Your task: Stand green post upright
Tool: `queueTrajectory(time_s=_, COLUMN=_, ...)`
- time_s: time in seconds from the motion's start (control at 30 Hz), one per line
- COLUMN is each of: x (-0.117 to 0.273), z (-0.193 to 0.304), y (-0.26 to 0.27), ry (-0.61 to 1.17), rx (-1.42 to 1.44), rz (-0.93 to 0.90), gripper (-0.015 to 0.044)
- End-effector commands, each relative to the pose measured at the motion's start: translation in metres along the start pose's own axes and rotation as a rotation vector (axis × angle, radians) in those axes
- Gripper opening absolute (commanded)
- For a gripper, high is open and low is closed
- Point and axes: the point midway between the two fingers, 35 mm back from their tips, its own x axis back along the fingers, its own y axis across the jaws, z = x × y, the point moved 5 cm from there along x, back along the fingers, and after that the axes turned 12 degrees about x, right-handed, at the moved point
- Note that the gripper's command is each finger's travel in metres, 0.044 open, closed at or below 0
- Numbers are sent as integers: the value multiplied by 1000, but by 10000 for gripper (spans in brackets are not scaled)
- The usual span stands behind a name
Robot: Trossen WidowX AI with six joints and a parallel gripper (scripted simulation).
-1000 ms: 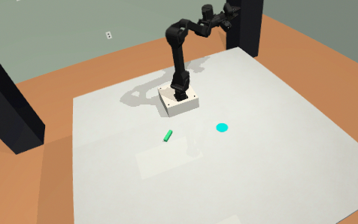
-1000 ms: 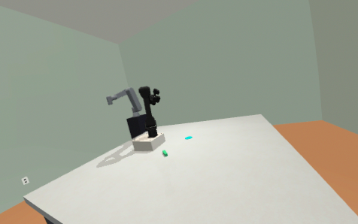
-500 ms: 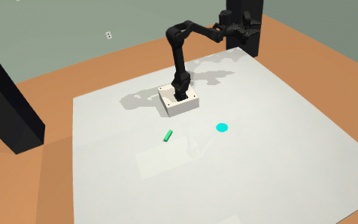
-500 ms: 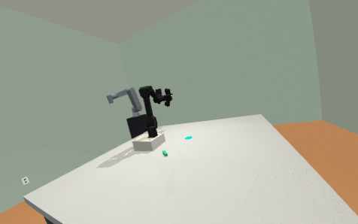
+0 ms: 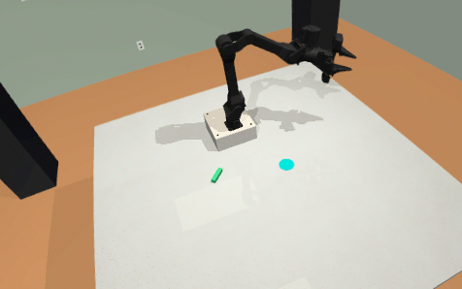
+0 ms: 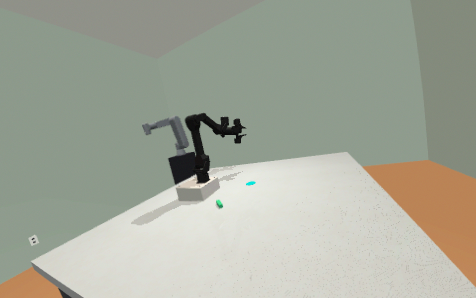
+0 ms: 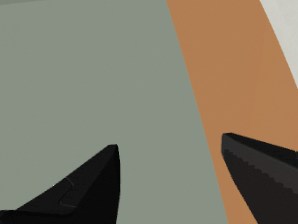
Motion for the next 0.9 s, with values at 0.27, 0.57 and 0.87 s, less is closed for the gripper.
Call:
queueTrajectory(time_s=0.27, x=-21, z=-92, y=-42, ry=-143, rx=205, rz=220, gripper=233)
queueTrajectory(time_s=0.57, x=-17, z=-163, y=-78, ry=-218, rx=322, rz=418, gripper=233)
queueTrajectory(time_s=0.87, x=5, z=-229, y=-115, ry=-259, rx=399, rz=626, gripper=233)
